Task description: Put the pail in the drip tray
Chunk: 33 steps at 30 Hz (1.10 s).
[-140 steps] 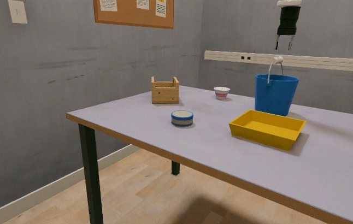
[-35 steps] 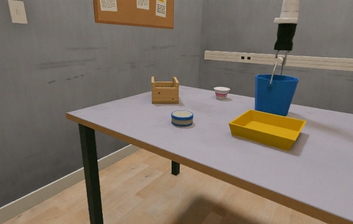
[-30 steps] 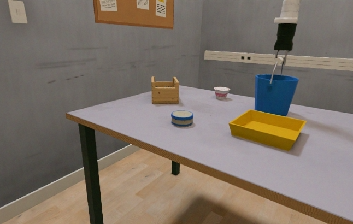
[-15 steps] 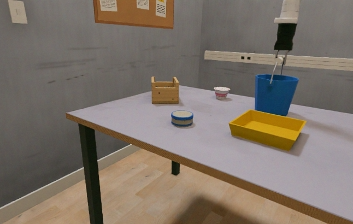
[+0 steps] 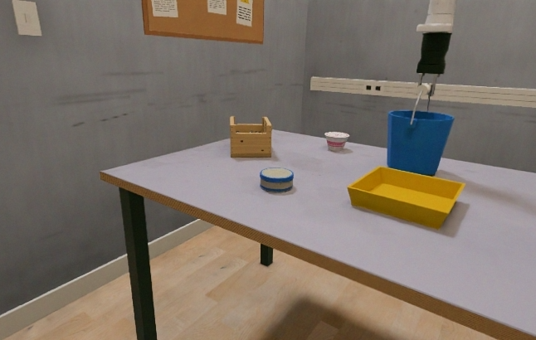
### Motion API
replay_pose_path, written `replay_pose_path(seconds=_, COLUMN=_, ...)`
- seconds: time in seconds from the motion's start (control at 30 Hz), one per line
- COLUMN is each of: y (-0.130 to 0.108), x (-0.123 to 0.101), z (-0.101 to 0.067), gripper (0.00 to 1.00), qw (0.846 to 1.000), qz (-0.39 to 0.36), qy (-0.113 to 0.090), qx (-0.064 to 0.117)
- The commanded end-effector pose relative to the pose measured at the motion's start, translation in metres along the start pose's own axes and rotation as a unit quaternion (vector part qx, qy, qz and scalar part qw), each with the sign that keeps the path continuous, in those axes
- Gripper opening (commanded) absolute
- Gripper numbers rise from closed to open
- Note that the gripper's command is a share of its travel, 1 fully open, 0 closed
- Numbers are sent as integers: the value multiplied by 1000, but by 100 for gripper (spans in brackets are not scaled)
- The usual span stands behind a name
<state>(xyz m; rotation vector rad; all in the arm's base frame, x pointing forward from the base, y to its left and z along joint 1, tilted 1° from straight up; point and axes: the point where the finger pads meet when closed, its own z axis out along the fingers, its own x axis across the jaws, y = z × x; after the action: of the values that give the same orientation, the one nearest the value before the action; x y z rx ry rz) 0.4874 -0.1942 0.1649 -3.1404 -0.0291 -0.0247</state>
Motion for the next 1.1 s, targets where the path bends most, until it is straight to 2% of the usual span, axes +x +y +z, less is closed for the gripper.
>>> replay_pose_path(seconds=0.0, y=0, x=1, z=-4, gripper=0, qw=1000, qz=0, qy=1, qx=0)
replay_pose_path(seconds=0.23, y=0, x=1, z=-11, gripper=0, qw=1000, qz=0, qy=1, qx=0)
replay_pose_path(seconds=1.07, y=0, x=0, z=-52, gripper=0, qw=1000, qz=0, qy=1, qx=0)
